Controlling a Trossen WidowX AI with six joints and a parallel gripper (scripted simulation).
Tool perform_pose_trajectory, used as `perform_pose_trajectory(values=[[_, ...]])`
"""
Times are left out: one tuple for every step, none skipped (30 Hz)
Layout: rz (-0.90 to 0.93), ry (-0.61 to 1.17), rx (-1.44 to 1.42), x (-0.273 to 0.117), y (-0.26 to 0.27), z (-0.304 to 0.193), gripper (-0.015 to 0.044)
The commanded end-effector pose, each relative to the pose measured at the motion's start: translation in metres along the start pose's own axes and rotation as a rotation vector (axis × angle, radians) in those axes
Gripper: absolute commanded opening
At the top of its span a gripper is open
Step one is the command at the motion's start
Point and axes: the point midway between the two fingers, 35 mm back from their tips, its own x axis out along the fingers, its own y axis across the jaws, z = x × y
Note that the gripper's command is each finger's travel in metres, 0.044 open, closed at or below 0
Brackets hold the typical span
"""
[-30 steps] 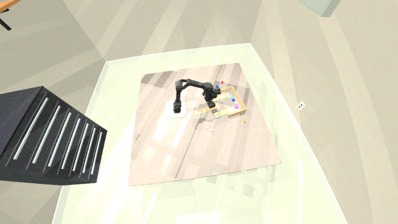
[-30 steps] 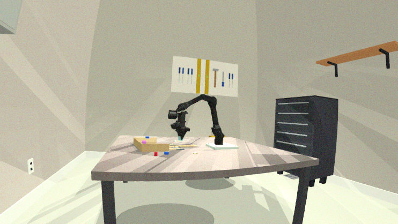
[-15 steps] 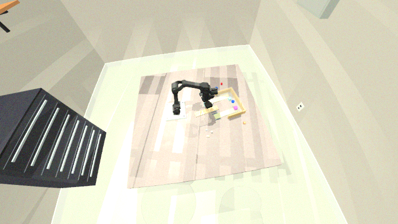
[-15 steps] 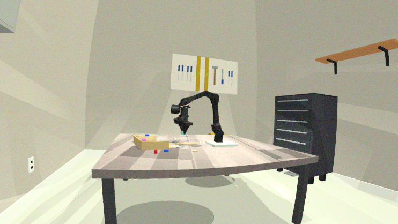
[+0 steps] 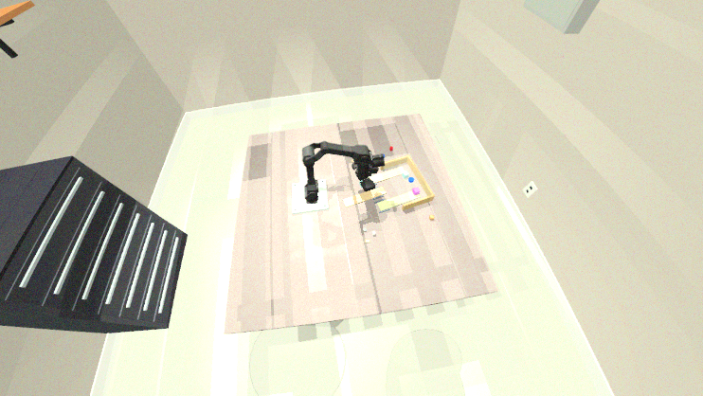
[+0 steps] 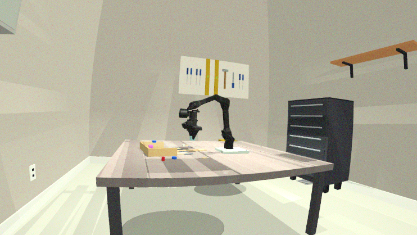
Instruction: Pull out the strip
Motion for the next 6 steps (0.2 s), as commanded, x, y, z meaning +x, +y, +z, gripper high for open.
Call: perform_pose_trajectory(values=[[-0.002,0.002,0.006,-0.0003,-0.0002,-0.0003,0.0000],[-0.002,0.002,0.006,-0.0003,-0.0002,-0.0003,0.0000],[-0.002,0.002,0.006,-0.0003,-0.0002,-0.0003,0.0000],[-0.002,0.002,0.006,-0.0003,-0.0002,-0.0003,0.0000],[-0.002,0.002,0.006,-0.0003,-0.0002,-0.0003,0.0000],[-0.002,0.002,0.006,-0.0003,-0.0002,-0.0003,0.0000]])
